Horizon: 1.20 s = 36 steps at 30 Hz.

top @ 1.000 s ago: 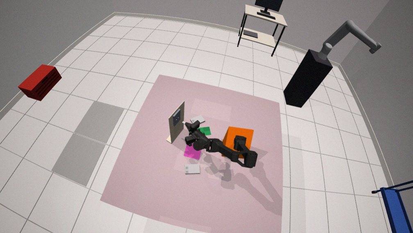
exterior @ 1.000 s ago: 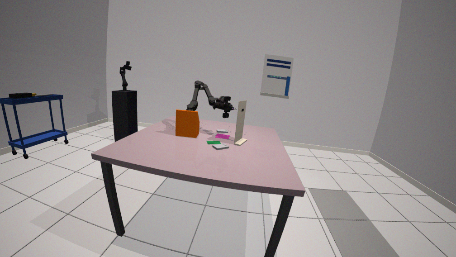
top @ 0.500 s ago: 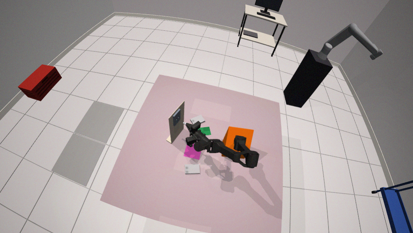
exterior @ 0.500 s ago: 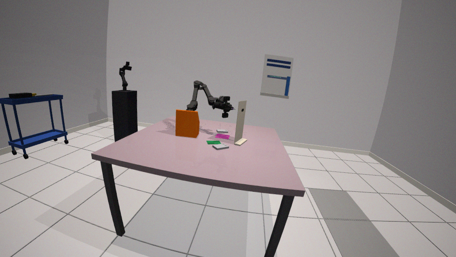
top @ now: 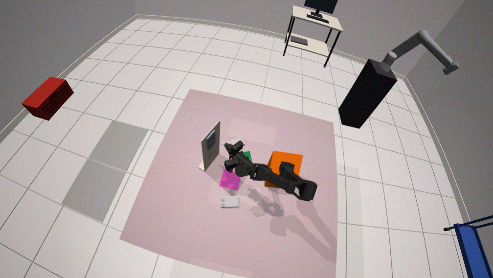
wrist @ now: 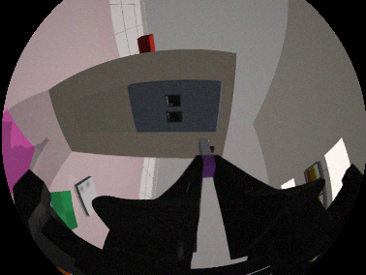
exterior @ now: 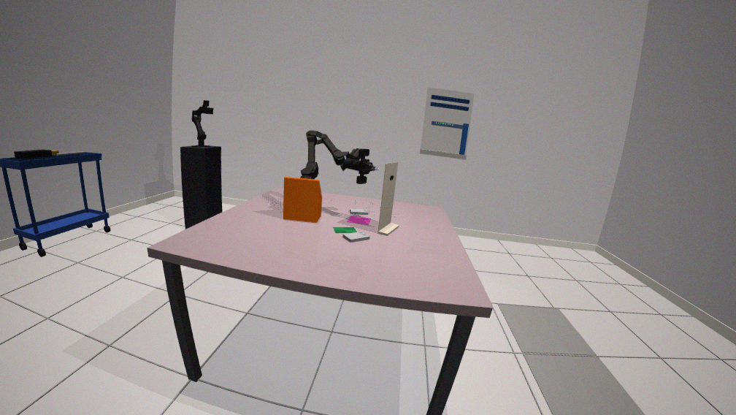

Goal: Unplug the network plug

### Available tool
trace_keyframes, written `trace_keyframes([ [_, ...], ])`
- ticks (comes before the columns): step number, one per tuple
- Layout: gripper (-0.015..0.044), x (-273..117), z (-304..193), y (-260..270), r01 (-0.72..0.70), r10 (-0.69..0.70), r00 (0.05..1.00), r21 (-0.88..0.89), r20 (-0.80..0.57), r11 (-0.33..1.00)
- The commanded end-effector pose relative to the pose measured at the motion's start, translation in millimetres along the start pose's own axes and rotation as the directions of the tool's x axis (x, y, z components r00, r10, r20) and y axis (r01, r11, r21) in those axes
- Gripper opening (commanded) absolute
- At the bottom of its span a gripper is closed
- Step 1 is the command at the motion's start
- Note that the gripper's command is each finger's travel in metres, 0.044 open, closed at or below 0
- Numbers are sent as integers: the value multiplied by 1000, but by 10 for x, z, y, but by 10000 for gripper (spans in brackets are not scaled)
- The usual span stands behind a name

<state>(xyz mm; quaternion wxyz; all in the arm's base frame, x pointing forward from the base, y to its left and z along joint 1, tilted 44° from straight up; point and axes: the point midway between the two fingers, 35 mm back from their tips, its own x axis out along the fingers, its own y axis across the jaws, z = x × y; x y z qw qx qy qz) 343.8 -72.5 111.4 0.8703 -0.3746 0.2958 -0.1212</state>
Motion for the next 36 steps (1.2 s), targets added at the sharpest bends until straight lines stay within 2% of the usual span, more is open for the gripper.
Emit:
trace_keyframes([
  [1,0,-42,-35,-111,-3,3,1000,-6,2,1000],
  [10,0,-93,-82,-214,-16,16,1000,-15,10,1000],
  [23,0,12,26,480,-266,298,942,-195,158,944],
  [36,0,-88,64,1148,-442,556,782,-378,283,814],
])
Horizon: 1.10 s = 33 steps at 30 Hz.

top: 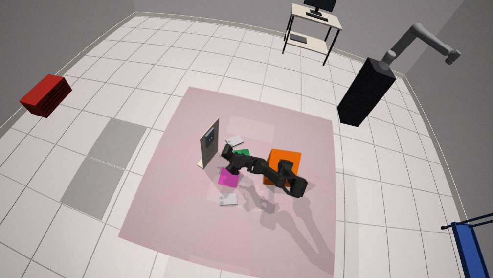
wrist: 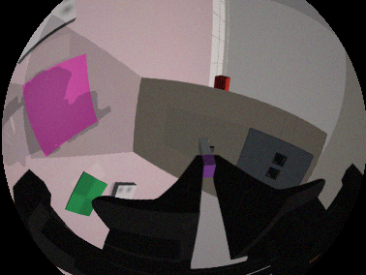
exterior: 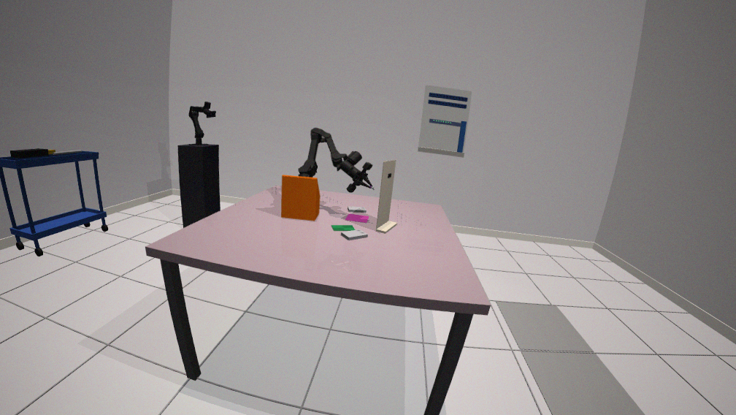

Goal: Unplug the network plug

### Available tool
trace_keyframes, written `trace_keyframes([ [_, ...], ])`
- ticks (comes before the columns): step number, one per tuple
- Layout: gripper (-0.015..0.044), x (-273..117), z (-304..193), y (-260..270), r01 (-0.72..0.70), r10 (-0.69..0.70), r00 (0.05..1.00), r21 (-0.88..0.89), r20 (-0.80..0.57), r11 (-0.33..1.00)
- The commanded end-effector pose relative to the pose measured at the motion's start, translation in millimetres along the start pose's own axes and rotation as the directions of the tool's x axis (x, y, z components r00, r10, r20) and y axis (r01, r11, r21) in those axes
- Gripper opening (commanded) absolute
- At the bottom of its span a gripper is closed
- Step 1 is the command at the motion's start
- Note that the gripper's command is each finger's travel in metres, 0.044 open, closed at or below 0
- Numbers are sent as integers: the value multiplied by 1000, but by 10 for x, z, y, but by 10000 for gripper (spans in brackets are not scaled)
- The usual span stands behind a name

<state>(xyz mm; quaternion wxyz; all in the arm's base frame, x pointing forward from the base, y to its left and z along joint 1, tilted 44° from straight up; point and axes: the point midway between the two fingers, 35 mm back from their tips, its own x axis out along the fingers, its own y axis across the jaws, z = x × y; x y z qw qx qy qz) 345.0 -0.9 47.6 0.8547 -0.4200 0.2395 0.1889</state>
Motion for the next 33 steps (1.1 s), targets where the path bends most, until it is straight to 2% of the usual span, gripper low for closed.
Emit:
trace_keyframes([
  [1,0,52,59,239,-87,91,993,-50,75,995],
  [10,0,85,183,662,-224,253,941,-150,225,963],
  [20,0,7,305,1098,-327,408,830,-260,380,909],
  [33,0,28,321,1164,-333,417,821,-267,389,904],
])
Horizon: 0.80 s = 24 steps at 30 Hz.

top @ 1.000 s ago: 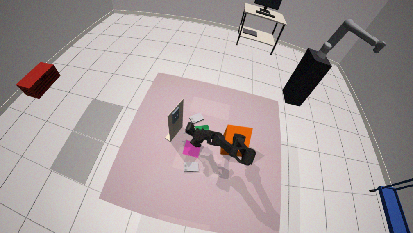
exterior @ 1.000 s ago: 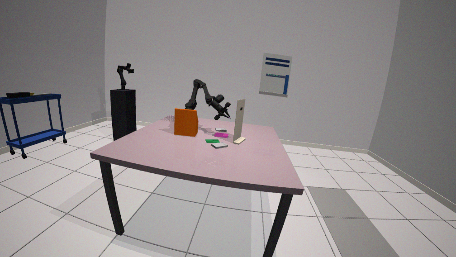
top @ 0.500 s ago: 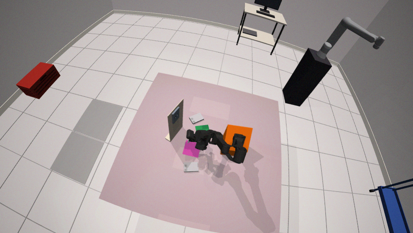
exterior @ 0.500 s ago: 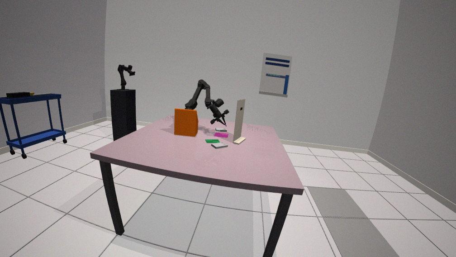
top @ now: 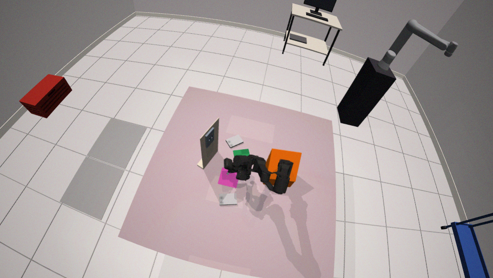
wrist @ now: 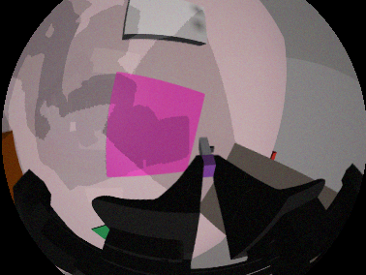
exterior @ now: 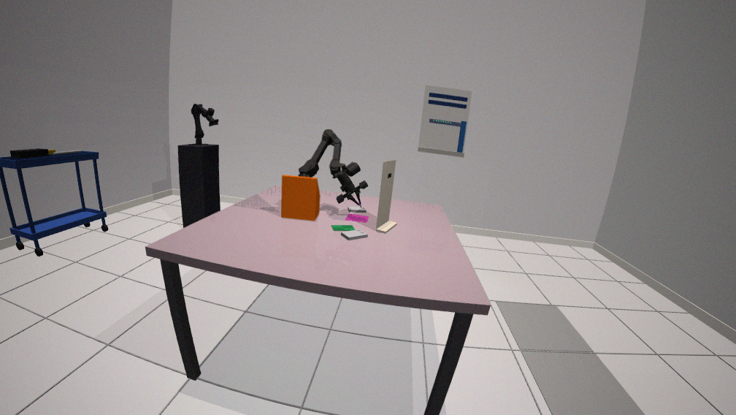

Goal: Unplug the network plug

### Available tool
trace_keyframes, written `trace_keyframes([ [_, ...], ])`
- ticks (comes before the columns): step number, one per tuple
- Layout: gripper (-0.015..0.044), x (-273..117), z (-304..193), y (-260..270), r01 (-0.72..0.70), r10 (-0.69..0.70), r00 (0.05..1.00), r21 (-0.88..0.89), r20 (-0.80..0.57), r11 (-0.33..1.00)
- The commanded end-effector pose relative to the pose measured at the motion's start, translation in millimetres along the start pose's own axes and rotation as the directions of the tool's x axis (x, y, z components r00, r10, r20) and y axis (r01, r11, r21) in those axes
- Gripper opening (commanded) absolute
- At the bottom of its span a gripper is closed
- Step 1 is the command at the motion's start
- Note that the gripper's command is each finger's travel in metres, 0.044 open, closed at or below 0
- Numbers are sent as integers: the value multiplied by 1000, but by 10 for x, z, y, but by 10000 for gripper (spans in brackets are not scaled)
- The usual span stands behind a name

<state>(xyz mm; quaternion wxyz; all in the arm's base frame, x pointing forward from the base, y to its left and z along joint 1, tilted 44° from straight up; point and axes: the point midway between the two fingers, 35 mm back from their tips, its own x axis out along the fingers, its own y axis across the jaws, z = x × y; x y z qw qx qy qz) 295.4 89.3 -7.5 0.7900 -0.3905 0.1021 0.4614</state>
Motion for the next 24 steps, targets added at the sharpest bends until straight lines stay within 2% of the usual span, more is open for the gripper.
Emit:
trace_keyframes([
  [1,0,35,8,33,-6,6,1000,-2,5,1000],
  [24,0,210,3,140,-9,9,1000,-2,4,1000],
])
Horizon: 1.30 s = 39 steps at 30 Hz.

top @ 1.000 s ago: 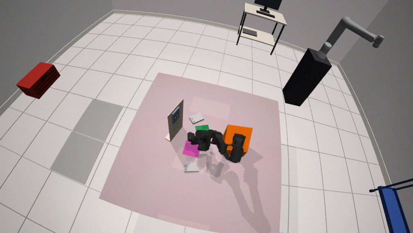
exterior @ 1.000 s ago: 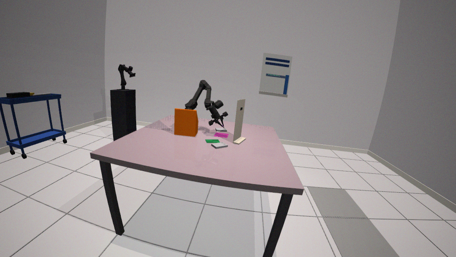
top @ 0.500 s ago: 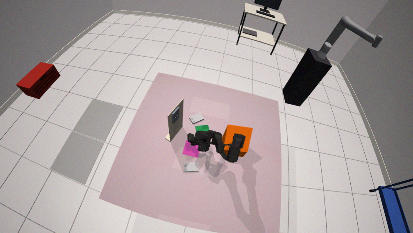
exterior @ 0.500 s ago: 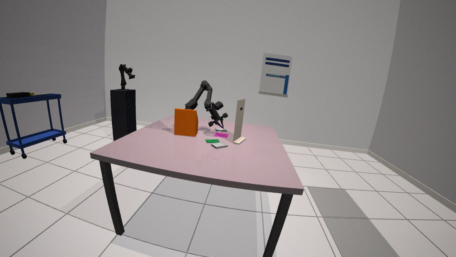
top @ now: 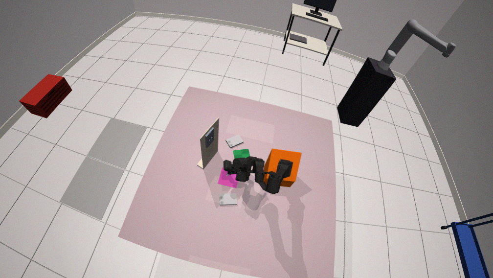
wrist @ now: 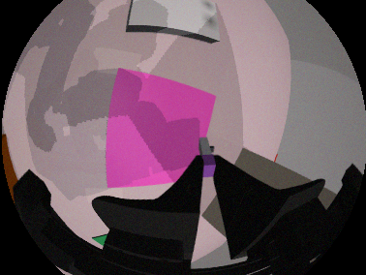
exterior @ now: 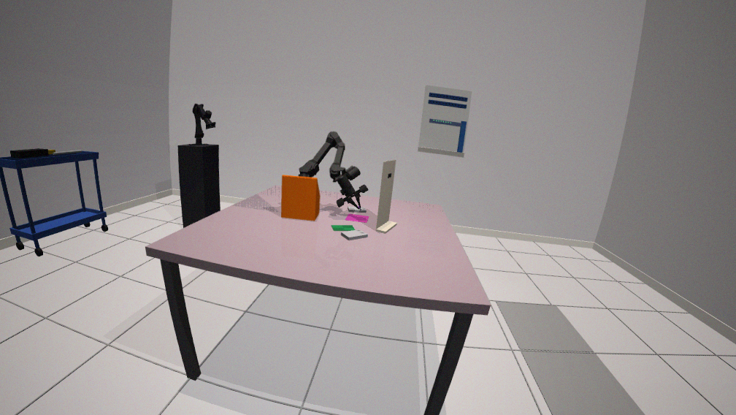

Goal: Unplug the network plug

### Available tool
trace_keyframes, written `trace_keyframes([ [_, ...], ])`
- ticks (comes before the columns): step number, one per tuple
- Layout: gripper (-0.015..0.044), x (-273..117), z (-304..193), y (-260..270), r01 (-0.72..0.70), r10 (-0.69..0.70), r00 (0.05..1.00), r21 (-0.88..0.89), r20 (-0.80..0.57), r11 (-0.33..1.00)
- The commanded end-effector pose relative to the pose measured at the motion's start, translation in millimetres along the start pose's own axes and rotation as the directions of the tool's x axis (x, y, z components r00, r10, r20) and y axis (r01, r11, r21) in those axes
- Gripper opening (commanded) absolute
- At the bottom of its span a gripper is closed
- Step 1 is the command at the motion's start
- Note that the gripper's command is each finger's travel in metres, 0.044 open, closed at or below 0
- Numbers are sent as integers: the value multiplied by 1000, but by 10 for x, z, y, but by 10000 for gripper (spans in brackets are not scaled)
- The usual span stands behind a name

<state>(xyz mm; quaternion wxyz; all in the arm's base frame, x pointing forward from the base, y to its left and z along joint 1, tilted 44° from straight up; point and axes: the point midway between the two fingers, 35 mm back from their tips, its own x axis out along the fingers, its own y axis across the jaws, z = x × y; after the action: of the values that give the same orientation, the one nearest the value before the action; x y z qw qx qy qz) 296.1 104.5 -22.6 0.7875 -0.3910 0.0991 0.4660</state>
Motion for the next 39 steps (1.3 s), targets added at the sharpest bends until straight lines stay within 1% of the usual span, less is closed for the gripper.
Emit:
trace_keyframes([
  [1,0,37,-2,31,-2,2,1000,5,-3,1000],
  [39,0,285,13,244,1,-1,1000,7,0,1000],
])
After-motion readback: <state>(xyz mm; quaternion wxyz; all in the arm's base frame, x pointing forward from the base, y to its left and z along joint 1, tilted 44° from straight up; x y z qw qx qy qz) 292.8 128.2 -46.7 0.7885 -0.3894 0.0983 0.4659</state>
